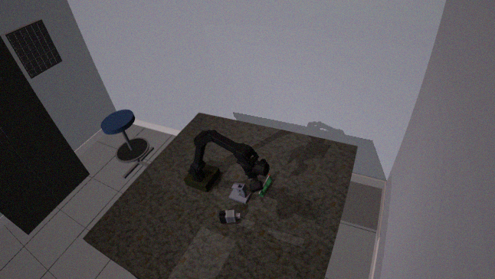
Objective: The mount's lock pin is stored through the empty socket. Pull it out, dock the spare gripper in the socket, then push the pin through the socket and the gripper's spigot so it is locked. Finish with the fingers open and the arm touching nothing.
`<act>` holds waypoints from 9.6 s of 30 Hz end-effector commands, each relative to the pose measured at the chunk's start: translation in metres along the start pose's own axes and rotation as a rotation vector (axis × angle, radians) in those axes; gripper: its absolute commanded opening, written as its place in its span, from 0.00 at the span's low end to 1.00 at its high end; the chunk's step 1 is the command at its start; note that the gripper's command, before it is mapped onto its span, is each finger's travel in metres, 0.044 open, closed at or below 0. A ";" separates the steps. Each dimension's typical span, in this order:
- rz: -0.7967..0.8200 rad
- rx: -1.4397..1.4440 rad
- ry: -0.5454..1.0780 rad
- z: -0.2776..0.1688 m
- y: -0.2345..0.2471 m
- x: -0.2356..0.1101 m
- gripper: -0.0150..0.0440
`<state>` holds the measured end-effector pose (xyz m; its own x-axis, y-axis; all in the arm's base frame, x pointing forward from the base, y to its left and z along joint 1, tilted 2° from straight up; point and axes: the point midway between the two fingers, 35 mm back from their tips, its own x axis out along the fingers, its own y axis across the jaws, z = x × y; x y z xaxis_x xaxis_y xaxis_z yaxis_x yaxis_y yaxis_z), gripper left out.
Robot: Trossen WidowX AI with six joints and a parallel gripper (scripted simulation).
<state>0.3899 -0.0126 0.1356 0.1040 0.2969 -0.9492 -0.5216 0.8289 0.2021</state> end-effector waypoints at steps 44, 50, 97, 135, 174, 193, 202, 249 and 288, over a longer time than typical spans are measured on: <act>0.857 3.024 -0.371 -0.184 -0.091 -0.046 1.00; 0.857 3.024 -0.371 -0.184 -0.091 -0.046 1.00; 0.856 3.025 -0.370 -0.210 -0.114 0.063 1.00; 0.856 3.025 -0.370 -0.214 -0.115 0.079 0.35; 0.829 3.010 -0.375 -0.186 -0.092 -0.026 0.25; 0.438 2.430 -0.589 -0.156 -0.050 -0.025 0.25; 0.281 2.143 -0.656 -0.146 -0.030 -0.025 0.25; -0.389 0.692 -0.833 -0.121 0.057 -0.024 0.25; -0.532 0.398 -0.848 -0.119 0.063 -0.002 0.25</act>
<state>0.2547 -0.0166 0.1244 0.8663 -0.0380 -0.4980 0.0599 0.9978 0.0279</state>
